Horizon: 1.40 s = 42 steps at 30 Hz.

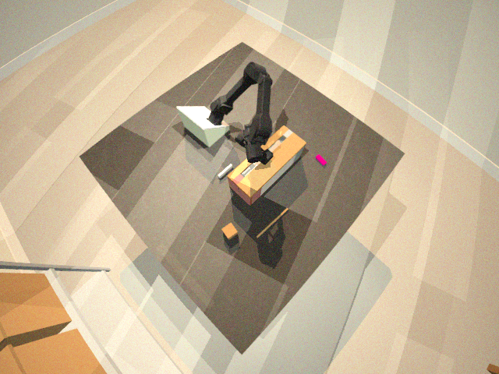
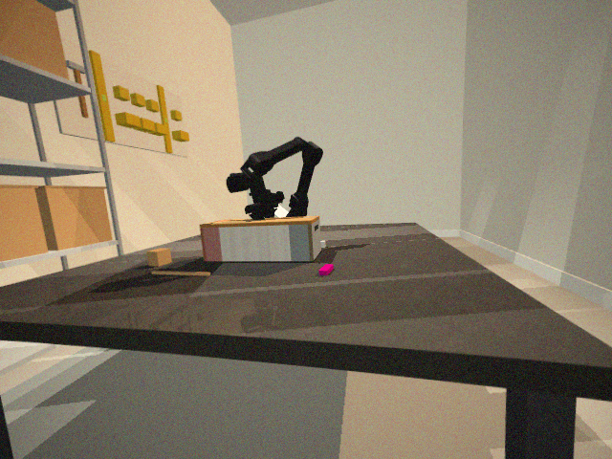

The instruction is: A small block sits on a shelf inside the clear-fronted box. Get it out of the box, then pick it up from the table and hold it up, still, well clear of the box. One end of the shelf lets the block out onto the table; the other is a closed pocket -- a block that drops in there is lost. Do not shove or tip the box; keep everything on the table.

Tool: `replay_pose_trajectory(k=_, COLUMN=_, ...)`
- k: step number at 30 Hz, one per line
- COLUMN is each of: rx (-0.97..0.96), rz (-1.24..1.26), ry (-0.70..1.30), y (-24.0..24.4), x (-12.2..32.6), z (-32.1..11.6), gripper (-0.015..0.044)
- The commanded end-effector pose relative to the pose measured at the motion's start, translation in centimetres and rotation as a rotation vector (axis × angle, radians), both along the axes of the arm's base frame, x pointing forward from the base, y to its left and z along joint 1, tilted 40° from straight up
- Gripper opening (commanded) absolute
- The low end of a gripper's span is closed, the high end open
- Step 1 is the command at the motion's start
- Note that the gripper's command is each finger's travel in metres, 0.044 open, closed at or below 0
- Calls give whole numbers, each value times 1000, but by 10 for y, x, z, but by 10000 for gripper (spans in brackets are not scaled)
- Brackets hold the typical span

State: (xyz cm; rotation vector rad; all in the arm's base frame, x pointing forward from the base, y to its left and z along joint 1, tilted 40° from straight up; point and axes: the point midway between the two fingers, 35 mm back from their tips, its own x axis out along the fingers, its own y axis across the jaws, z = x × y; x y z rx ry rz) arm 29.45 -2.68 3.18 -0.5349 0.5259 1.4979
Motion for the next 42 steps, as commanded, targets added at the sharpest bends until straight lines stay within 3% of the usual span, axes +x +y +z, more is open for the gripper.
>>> replay_pose_trajectory(k=1, rx=1, rz=0, ry=-5, y=8, x=0, z=7, gripper=400)
replay_pose_trajectory(k=42, rx=6, rz=0, ry=-5, y=68, x=1, z=58, gripper=400)
